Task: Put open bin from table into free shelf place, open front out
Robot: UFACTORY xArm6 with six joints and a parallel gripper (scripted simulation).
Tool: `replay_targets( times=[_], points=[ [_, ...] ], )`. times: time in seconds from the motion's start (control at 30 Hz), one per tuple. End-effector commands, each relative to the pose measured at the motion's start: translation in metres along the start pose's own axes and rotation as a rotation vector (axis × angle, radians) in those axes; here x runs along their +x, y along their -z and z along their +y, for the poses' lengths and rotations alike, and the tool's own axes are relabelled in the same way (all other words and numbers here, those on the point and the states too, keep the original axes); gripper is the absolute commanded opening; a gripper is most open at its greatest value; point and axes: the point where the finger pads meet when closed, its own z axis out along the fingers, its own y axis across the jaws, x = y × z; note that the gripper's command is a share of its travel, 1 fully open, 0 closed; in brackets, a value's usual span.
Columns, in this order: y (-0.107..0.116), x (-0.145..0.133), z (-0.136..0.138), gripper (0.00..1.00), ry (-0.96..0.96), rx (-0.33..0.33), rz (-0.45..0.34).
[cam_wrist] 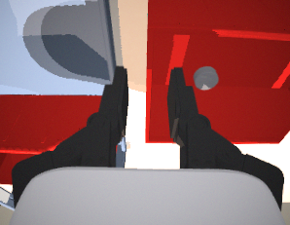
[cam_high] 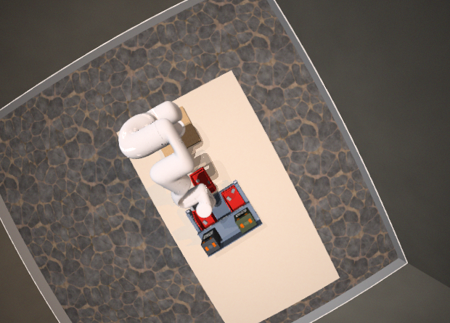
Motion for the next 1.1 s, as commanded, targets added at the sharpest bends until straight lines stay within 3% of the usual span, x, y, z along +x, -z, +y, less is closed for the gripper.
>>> replay_targets(
  times=[0.0, 0.67, 0.7, 1.07],
  points=[
    [0.0012, 0.0001, -0.0016, 0.33, 0.000, 0.004, 0.000],
    [-0.0010, 0.0001, -0.0015, 0.33, 0.000, 0.004, 0.000],
    [-0.0009, 0.0001, -0.0015, 0.00, 0.000, 0.004, 0.000],
    [-0.0009, 0.0001, -0.0015, 0.00, 0.000, 0.004, 0.000]
  ],
)
